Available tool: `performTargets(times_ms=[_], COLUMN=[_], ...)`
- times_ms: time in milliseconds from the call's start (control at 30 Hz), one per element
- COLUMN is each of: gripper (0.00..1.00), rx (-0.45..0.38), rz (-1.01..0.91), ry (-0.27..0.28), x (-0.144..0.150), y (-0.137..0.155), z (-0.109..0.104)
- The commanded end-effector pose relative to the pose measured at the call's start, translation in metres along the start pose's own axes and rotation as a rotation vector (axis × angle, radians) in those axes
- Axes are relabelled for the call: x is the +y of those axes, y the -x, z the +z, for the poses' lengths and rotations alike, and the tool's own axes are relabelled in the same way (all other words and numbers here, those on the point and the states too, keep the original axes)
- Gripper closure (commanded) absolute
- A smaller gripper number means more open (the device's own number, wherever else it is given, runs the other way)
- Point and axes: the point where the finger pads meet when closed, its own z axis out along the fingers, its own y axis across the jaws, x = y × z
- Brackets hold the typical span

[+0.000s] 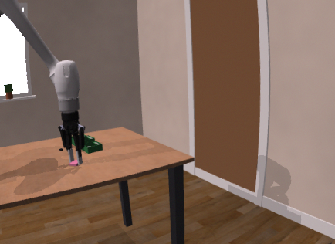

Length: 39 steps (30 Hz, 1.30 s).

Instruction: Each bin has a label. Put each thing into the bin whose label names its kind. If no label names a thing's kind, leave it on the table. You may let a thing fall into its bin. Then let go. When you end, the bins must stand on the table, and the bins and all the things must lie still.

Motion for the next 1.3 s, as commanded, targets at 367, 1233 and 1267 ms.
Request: performTargets(times_ms=[367, 1233, 1267], gripper=[0.79, 0.79, 0.79], rx=[0.000, 0.000, 0.000], rz=[0.000, 0.000, 0.000], ry=[0.000, 0.000, 0.000], x=[0.000, 0.000, 0.000], y=[0.000, 0.000, 0.000], z=[0.000, -0.060, -0.060])
